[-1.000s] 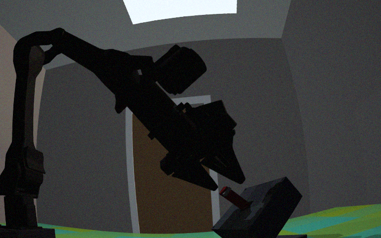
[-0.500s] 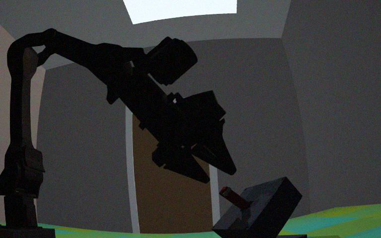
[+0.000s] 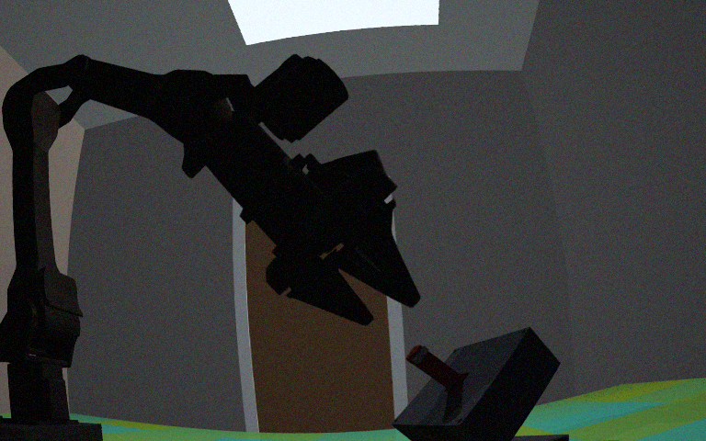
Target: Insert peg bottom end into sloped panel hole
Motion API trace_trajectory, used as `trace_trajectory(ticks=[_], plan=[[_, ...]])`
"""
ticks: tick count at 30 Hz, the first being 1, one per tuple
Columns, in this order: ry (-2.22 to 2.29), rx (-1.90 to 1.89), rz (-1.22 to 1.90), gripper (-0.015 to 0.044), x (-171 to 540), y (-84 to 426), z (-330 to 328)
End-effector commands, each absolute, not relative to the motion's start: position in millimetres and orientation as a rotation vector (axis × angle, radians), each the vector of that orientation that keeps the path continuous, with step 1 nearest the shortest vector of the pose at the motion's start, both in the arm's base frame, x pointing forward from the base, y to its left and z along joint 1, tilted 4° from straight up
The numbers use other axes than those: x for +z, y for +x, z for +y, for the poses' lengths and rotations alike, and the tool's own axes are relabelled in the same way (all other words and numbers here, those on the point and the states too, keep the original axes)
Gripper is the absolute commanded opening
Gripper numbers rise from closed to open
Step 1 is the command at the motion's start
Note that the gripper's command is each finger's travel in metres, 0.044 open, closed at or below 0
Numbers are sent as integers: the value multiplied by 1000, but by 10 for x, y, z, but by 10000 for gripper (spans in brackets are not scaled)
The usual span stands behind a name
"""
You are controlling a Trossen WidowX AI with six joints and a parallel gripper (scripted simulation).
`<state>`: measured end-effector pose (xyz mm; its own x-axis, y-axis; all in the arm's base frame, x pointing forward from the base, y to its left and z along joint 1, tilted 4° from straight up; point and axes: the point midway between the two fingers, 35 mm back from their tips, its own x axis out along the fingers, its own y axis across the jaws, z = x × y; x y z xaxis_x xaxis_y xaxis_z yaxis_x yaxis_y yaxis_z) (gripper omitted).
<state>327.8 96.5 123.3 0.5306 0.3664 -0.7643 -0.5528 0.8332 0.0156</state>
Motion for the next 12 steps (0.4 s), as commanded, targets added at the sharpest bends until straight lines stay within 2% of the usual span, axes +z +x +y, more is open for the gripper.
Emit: trace_trajectory(ticks=[1,12], plan=[[-241,558,842,440,1291,3255,945],[-242,557,842,440,1382,3173,890]])
